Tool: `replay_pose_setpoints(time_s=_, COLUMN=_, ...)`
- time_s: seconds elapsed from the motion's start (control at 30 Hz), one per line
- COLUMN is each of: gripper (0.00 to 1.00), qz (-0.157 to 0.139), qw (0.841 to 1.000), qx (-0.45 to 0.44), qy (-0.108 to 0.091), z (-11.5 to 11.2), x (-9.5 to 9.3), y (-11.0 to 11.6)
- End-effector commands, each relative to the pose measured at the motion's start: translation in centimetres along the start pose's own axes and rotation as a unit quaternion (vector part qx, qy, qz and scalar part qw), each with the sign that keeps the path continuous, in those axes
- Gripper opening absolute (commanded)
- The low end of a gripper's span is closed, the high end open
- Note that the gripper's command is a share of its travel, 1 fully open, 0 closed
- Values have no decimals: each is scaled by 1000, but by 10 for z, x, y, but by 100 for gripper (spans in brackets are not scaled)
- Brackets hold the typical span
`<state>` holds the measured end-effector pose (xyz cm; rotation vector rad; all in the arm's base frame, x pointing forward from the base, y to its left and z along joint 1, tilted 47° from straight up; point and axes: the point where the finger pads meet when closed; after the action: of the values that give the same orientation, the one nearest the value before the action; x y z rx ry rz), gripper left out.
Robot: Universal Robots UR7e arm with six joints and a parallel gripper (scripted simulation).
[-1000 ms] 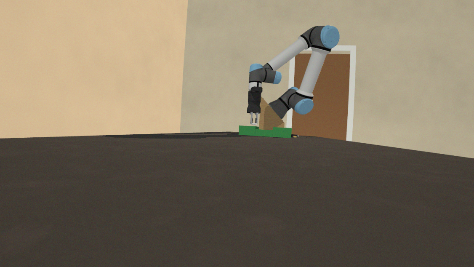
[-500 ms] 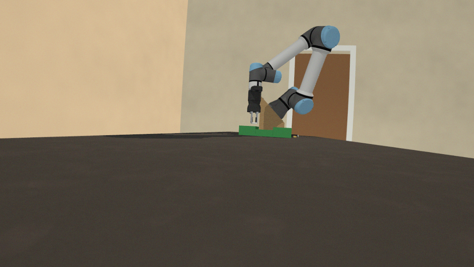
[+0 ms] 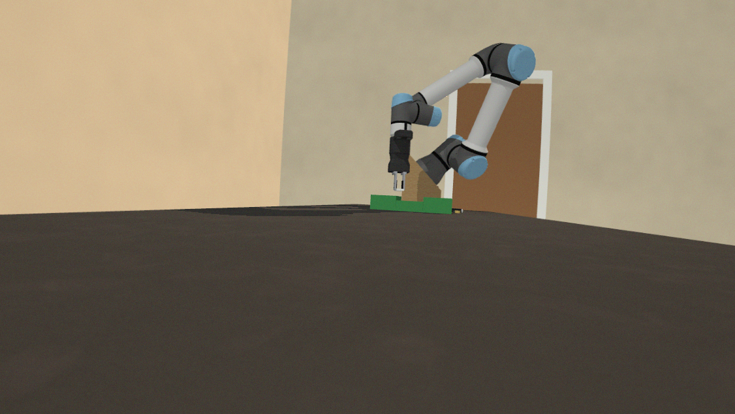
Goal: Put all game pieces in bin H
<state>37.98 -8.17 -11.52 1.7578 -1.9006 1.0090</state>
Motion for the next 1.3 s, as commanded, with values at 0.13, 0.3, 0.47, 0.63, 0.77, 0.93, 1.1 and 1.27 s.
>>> replay_pose_setpoints(time_s=0.13, gripper=49, qz=-1, qw=997, qx=75, qy=1, z=-7, x=0, y=-33)
replay_pose_setpoints(time_s=0.3, gripper=49, qz=-1, qw=989, qx=149, qy=1, z=-12, x=0, y=-57)
replay_pose_setpoints(time_s=0.47, gripper=49, qz=-1, qw=975, qx=220, qy=2, z=-19, x=0, y=-86)
replay_pose_setpoints(time_s=0.63, gripper=49, qz=0, qw=957, qx=291, qy=3, z=-21, x=0, y=-94)
replay_pose_setpoints(time_s=0.77, gripper=49, qz=-1, qw=939, qx=344, qy=4, z=-21, x=0, y=-94)
replay_pose_setpoints(time_s=0.93, gripper=49, qz=-2, qw=915, qx=403, qy=5, z=-21, x=0, y=-94)
replay_pose_setpoints(time_s=1.1, gripper=49, qz=-2, qw=884, qx=467, qy=4, z=-21, x=0, y=-94)
replay_pose_setpoints(time_s=1.27, gripper=49, qz=-2, qw=857, qx=516, qy=3, z=-22, x=0, y=-94)
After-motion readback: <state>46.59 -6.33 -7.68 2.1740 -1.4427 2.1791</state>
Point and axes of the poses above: the point where the finger pads meet when closed, its own x axis back along the fingers, its own z axis across the jaws, y = z × x, and after that the axes turned 3 degrees about x, right-handed
